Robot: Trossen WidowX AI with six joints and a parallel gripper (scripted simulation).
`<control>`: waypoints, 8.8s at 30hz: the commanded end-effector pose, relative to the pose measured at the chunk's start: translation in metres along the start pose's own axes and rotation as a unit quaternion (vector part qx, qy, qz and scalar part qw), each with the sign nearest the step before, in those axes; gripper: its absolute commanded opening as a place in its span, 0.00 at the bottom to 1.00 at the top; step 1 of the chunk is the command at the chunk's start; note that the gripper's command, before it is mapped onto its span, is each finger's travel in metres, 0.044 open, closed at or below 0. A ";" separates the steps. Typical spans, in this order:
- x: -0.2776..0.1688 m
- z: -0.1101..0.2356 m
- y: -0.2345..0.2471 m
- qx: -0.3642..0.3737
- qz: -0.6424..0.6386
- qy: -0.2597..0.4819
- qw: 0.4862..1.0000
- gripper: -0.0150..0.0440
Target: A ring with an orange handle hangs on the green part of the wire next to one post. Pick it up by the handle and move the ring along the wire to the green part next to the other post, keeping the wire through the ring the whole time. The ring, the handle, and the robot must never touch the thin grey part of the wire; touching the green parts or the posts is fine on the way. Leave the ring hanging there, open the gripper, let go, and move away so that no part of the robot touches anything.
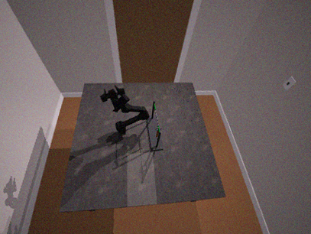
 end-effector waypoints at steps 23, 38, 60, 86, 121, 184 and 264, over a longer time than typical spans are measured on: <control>-0.069 0.191 0.250 0.646 0.045 -0.163 0.744 0.53; -0.171 0.400 0.183 0.938 0.026 -0.162 0.304 0.53; -0.295 0.401 -0.112 0.893 0.034 0.004 -0.448 0.53; -0.271 0.365 -0.185 0.809 0.025 0.043 -0.585 0.53; -0.251 0.381 -0.232 0.806 0.013 0.054 -0.589 0.53; -0.251 0.389 -0.273 0.805 0.011 0.055 -0.591 0.12; -0.239 0.371 -0.278 0.804 0.011 0.056 -0.592 0.00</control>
Point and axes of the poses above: the point midway between the two fingers, 35 mm back from their tips, its own z axis back along the fingers, its own y axis across the jaws, x = y × z, the point moved 1 cm from there along z, back along the fingers, and after that the axes turned 10 degrees about -z, right-handed, at the moved point
